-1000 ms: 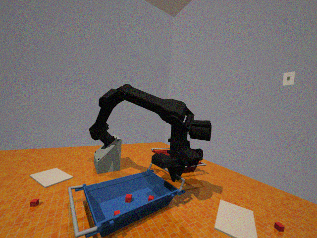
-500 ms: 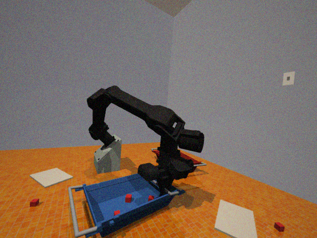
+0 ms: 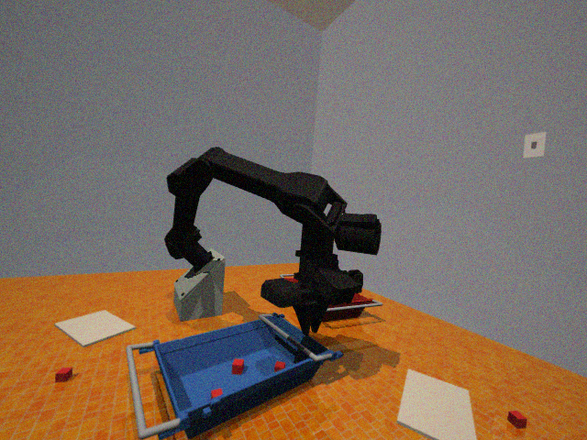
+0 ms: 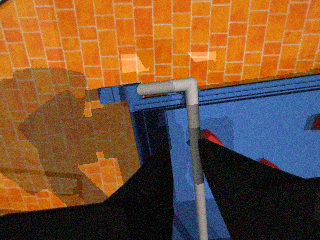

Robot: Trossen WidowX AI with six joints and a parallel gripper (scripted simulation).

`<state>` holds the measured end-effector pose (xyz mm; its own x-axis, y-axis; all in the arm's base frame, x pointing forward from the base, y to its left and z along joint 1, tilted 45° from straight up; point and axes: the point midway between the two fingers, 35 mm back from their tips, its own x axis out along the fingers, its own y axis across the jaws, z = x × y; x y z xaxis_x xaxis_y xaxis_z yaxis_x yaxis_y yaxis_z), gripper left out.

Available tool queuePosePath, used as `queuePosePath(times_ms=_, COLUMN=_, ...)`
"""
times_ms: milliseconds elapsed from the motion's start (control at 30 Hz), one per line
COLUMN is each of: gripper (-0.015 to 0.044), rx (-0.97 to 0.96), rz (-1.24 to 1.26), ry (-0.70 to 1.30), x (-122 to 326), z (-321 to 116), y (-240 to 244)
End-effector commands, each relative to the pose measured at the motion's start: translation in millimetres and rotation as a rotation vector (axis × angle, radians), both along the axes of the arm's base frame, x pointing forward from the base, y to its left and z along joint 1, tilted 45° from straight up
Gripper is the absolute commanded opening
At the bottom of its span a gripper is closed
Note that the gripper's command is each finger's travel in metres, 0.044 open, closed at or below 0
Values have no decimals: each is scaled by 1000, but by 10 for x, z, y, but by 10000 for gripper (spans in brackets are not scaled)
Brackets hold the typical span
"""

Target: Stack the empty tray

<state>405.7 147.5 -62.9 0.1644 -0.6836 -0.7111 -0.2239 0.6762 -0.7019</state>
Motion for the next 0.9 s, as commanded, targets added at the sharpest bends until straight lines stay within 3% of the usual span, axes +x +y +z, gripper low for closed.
queuePosePath(times_ms=0, gripper=82, rx=-1, rz=-4, ry=1, x=9, z=-9, y=-24)
queuePosePath(times_ms=667, gripper=82, rx=-1, rz=-4, ry=1, x=9, z=-9, y=-24)
queuePosePath(times_ms=867, gripper=82, rx=2, rz=-4, ry=3, x=-28, z=254, y=252)
